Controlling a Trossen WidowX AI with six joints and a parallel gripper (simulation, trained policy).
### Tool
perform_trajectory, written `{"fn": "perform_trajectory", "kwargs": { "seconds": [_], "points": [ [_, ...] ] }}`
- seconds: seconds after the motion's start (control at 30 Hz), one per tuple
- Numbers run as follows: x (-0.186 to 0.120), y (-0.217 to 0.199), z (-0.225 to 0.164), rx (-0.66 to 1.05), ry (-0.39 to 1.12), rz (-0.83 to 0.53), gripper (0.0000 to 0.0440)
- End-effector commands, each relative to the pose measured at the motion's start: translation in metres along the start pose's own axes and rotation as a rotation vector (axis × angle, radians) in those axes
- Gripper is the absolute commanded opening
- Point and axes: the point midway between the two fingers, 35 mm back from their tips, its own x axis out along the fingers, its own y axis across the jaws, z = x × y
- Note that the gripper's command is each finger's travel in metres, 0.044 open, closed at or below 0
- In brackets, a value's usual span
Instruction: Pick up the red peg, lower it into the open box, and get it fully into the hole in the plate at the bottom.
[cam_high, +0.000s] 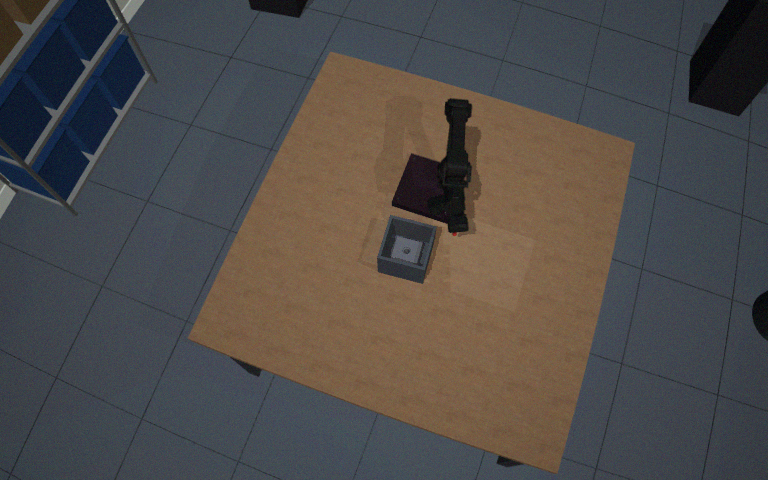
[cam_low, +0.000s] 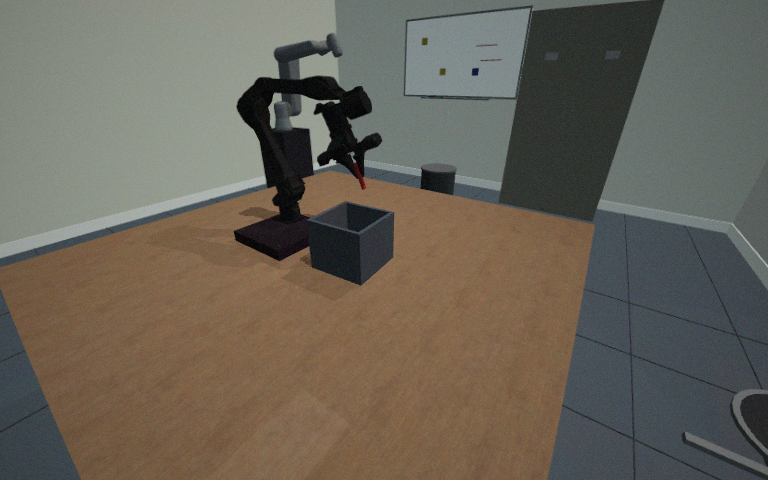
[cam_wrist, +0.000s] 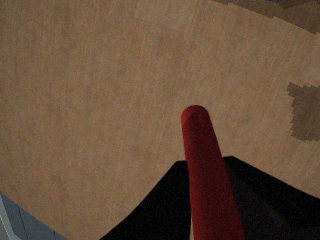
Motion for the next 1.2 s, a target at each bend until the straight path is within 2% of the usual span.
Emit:
{"fn": "perform_trajectory", "kwargs": {
  "seconds": [0.0,0.6,1.17],
  "points": [
    [-0.01,0.003,0.015,0.001,-0.048,0.009,0.0],
    [-0.012,0.0,0.078,0.058,-0.144,-0.084,0.0],
    [0.008,-0.002,0.125,0.091,-0.136,-0.15,0.0]
  ]
}}
